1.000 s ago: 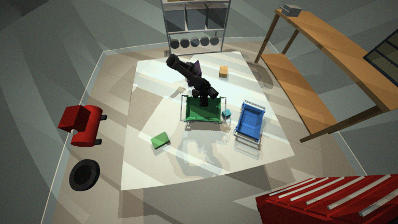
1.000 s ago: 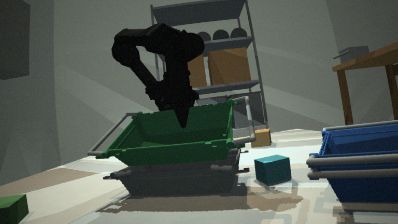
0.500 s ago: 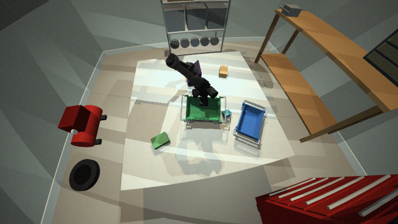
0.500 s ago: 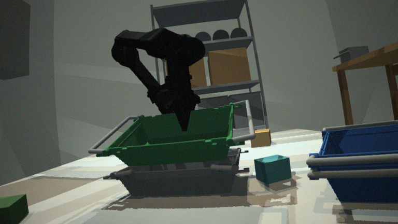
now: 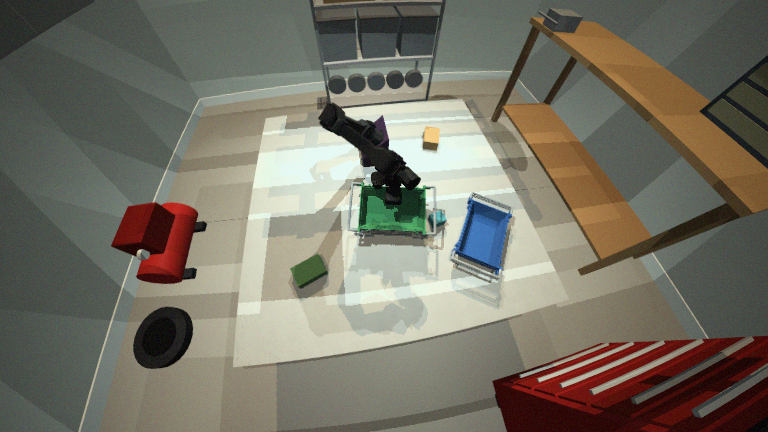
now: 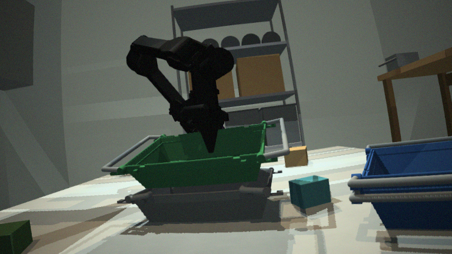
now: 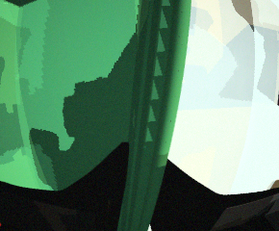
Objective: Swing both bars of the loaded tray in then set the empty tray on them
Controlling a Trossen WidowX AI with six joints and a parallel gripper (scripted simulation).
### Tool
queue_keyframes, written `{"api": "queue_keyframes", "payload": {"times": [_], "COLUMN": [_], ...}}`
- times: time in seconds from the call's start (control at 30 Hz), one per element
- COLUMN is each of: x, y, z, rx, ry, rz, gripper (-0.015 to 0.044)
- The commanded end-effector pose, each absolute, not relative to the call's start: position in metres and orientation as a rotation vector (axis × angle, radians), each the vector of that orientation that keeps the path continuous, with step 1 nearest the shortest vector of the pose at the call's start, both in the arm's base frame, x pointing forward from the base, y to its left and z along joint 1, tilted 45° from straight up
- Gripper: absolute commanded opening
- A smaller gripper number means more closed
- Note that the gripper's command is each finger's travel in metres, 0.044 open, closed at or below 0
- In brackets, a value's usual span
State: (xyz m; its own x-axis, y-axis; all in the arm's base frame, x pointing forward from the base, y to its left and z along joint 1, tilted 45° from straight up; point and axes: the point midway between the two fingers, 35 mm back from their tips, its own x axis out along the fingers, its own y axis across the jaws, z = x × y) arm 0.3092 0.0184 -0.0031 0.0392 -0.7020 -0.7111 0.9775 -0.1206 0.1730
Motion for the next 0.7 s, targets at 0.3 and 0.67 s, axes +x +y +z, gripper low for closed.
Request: {"api": "queue_keyframes", "payload": {"times": [0.3,0.67], "x": [0.304,0.301], "y": [0.011,0.006], "z": [-0.012,-0.019], "rx": [0.791,0.791], "ry": [0.469,0.469], "rz": [-1.532,-1.532], "gripper": [0.0,0.0]}}
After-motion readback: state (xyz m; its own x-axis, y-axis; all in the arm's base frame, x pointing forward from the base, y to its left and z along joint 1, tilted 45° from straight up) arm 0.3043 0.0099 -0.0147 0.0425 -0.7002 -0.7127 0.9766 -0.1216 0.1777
